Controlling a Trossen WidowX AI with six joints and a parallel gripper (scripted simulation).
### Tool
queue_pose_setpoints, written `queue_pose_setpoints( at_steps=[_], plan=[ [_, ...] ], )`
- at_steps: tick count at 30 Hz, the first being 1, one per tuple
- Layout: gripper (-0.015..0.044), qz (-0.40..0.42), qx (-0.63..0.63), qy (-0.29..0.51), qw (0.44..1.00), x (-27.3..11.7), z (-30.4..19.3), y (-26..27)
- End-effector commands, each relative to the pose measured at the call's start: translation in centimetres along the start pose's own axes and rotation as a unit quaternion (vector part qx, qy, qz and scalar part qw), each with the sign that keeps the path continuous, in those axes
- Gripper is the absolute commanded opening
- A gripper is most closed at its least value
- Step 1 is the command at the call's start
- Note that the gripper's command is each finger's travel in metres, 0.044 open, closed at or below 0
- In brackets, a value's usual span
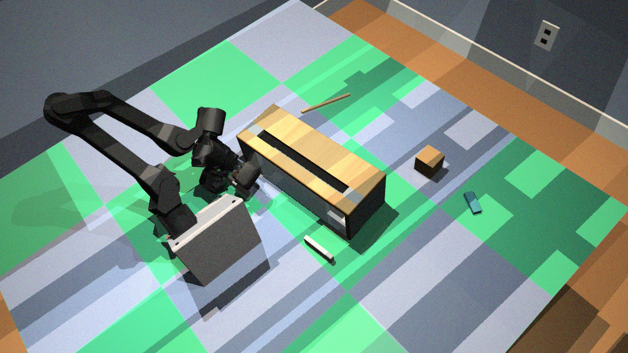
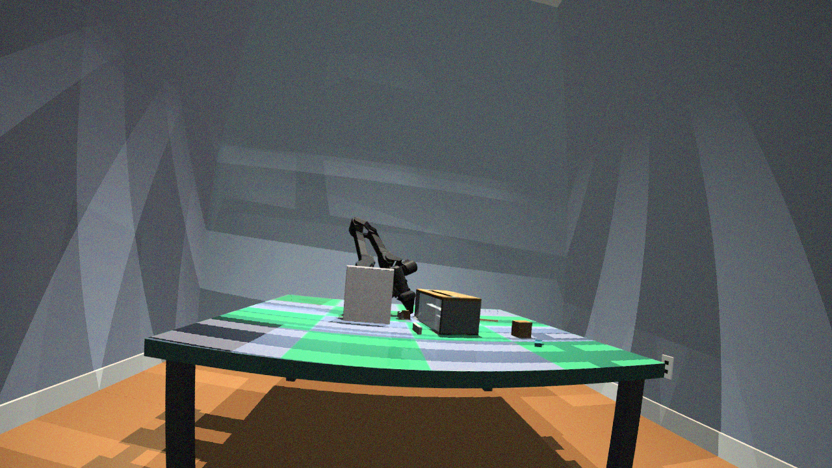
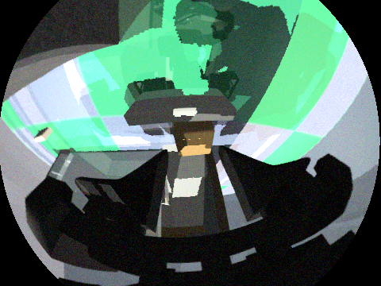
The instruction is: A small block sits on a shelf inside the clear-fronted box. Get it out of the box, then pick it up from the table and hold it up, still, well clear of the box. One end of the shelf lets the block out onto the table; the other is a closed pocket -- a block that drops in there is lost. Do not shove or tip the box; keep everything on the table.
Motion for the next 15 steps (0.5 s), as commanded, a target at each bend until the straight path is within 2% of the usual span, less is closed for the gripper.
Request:
queue_pose_setpoints(
  at_steps=[1,9,15],
  plan=[
    [0.0285,0.002,0.003,0.000,1.000,0.54,0.50,0.16],
    [0.0285,0.000,0.004,0.001,1.000,1.27,1.13,0.12],
    [0.0127,0.000,0.004,0.001,1.000,1.27,1.13,0.12]
  ],
)
Point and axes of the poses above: the point midway between the two fingers, 35 mm back from their tips, its own x axis out along the fingers, its own y axis across the jaws, z = x × y, the point moved 2 cm from there along -x, back along the fingers, and after that the axes turned 5 degrees about x, right-handed, at the moved point
